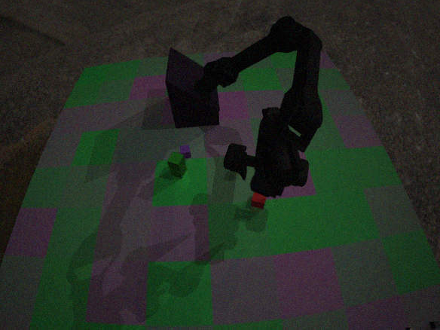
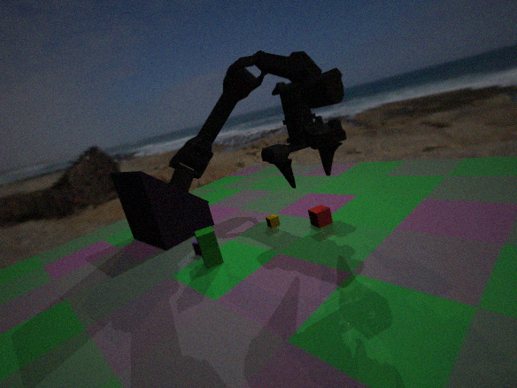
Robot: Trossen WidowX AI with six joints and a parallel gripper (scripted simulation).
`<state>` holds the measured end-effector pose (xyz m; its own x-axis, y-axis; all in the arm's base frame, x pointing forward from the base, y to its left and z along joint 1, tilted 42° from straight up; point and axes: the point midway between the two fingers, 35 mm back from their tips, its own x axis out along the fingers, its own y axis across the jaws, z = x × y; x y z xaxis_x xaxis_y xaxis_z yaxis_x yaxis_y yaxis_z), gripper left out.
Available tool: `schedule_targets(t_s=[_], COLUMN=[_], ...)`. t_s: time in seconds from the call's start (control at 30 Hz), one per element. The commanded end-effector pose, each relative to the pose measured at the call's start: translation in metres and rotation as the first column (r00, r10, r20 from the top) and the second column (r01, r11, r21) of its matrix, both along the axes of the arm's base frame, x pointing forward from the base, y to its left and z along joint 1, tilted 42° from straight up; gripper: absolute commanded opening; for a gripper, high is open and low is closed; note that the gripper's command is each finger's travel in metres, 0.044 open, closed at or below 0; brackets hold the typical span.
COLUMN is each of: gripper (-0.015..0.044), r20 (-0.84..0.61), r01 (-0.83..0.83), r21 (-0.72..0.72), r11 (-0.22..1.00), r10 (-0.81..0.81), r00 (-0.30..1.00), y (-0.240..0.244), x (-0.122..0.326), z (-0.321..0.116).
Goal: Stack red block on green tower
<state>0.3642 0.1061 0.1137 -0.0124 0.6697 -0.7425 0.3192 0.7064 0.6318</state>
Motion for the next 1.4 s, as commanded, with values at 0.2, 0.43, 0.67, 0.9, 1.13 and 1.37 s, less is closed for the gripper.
schedule_targets(t_s=[0.2, 0.43, 0.67, 0.9, 1.13, 1.37], gripper=[0.0440, 0.0440, 0.0440, 0.0440, 0.0440, 0.0440], r20=[-0.013, -0.013, -0.013, -0.013, -0.013, -0.014], r01=[0.012, 0.011, 0.011, 0.011, 0.011, 0.011], r21=[0.006, 0.008, 0.008, 0.008, 0.009, 0.010], r11=[1.000, 1.000, 1.000, 1.000, 1.000, 1.000], r10=[-0.011, -0.011, -0.011, -0.011, -0.011, -0.011], r00=[1.000, 1.000, 1.000, 1.000, 1.000, 1.000], y=[0.026, 0.035, 0.041, 0.048, 0.056, 0.064], x=[0.001, 0.002, 0.003, 0.003, 0.003, 0.002], z=[-0.027, -0.037, -0.044, -0.052, -0.060, -0.068])
